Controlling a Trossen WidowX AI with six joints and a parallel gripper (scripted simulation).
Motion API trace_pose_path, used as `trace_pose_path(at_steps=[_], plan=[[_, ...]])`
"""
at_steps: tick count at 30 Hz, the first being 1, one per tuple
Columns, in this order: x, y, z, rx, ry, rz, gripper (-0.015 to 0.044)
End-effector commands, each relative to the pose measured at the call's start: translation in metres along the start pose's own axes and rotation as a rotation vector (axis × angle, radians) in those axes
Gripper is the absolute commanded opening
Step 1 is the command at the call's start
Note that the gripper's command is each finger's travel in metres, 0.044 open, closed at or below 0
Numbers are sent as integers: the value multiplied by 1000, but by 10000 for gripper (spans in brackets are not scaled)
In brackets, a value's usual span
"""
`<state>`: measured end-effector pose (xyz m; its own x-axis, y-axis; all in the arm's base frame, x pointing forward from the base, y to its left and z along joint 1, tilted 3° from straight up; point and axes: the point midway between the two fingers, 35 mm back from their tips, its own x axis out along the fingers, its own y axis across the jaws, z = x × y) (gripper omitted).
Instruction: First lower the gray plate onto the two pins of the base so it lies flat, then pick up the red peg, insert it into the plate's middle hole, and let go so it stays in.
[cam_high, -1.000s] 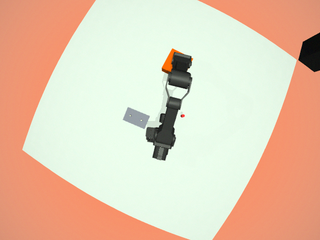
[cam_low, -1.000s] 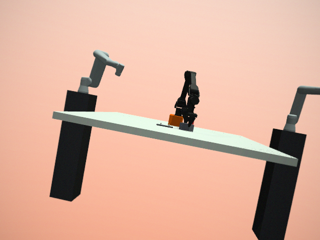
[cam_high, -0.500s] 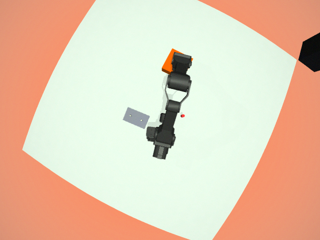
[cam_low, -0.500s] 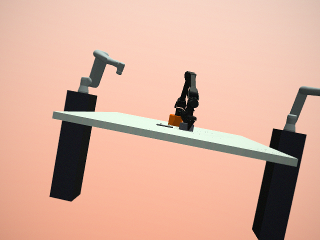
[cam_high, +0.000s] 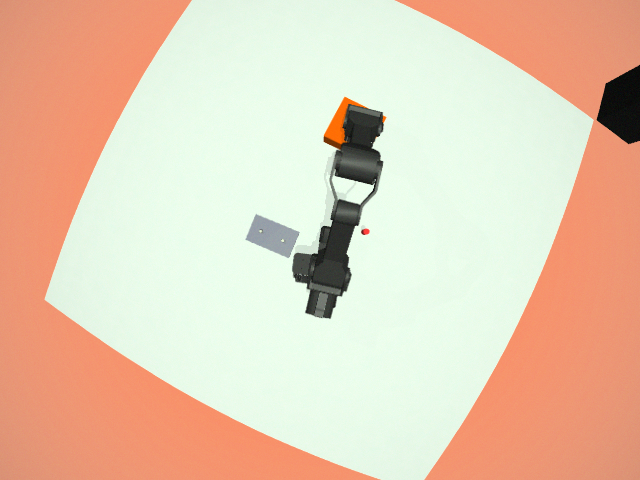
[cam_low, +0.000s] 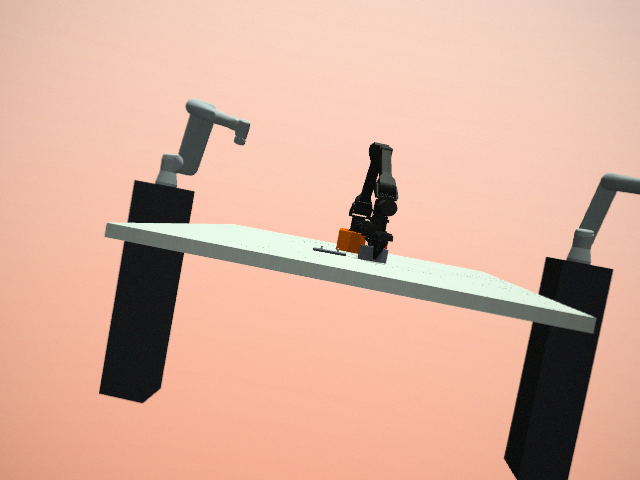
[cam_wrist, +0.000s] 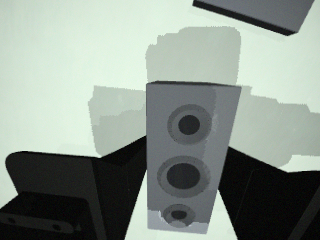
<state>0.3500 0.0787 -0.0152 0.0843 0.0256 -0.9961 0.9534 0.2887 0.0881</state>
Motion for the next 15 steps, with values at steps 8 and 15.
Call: trace_pose_path(at_steps=[8, 15], plan=[[0, 0, 1, 6, -5, -1, 32], [-7, 1, 1, 6, -5, -1, 0]])
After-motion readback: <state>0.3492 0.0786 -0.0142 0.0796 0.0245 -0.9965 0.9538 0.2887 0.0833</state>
